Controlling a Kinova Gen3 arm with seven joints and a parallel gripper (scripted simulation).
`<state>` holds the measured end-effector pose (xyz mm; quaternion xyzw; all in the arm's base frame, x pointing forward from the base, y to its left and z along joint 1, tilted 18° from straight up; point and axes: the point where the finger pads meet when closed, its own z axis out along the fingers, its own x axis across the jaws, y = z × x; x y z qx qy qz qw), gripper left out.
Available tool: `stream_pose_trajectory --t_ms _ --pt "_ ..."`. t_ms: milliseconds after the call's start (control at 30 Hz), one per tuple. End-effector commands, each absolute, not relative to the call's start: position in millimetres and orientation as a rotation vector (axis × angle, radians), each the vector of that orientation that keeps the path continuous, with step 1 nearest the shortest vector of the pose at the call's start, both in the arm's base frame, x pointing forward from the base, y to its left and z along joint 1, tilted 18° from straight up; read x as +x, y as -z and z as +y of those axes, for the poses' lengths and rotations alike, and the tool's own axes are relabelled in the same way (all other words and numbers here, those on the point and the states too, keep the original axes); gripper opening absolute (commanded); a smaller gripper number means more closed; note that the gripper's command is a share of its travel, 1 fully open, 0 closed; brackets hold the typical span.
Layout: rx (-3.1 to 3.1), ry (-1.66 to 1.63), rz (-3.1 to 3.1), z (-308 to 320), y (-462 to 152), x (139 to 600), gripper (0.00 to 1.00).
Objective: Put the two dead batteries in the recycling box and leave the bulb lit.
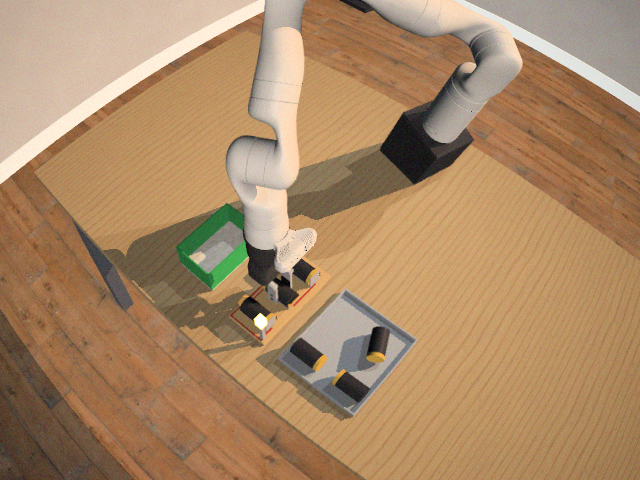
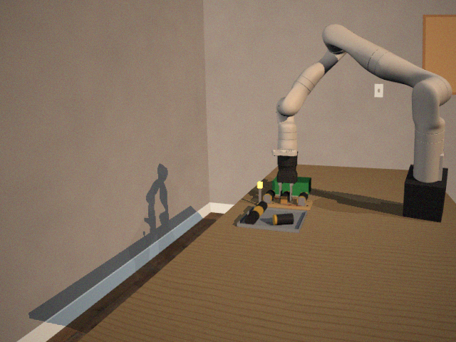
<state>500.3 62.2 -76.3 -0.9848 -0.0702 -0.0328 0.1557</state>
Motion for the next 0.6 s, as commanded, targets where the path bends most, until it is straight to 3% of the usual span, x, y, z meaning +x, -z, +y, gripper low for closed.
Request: stream_pose_trajectory --t_ms 0,67,100,567 --pt "-2.819 0.096 -0.202 63.0 75.2 500.8 0.57" --pt "-2.819 0.096 -0.202 63.0 75.2 500.8 0.57" --pt "-2.819 0.096 -0.202 63.0 75.2 500.8 0.9" --pt "-2.819 0.096 -0.202 63.0 75.2 500.8 0.9"
